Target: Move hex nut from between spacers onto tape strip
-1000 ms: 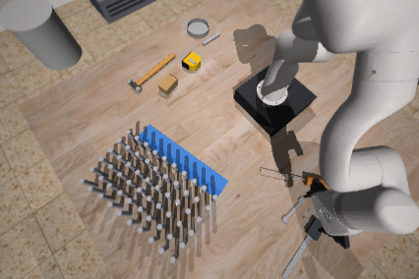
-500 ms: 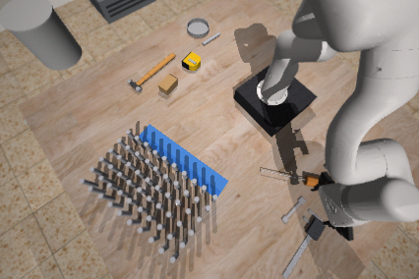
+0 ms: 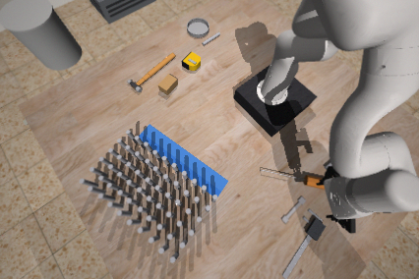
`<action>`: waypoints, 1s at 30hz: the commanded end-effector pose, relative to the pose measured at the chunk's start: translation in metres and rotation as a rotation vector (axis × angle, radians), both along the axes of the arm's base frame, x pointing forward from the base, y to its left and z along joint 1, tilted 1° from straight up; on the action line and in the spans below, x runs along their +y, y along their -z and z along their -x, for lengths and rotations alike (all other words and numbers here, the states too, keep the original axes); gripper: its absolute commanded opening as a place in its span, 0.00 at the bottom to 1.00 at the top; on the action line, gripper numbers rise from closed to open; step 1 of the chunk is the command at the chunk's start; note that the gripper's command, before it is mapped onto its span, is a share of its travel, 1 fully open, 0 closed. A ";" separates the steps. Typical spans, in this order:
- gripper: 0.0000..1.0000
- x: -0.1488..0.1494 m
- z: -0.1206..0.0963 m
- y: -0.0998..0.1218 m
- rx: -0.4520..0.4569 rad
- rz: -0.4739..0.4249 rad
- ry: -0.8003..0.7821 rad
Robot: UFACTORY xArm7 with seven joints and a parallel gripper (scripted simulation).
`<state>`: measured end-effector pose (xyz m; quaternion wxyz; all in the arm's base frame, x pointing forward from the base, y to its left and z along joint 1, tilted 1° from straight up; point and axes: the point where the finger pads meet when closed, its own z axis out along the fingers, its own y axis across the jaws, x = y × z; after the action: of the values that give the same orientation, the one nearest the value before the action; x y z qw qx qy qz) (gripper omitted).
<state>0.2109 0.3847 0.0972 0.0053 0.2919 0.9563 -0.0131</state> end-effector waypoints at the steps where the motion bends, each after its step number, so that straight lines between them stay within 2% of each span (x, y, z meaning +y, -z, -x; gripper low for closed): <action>1: 1.00 0.002 0.001 -0.001 -0.006 -0.006 0.009; 7: 1.00 0.002 0.001 -0.001 -0.006 -0.006 0.009; 9: 1.00 0.000 0.025 0.006 -0.007 -0.010 0.084; 25: 1.00 0.000 0.025 0.006 -0.007 -0.010 0.084; 27: 1.00 -0.003 0.045 0.013 -0.008 -0.014 0.151; 30: 1.00 -0.003 0.045 0.013 -0.008 -0.014 0.151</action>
<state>0.1776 0.3822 0.0865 0.0050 0.3444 0.9388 -0.0097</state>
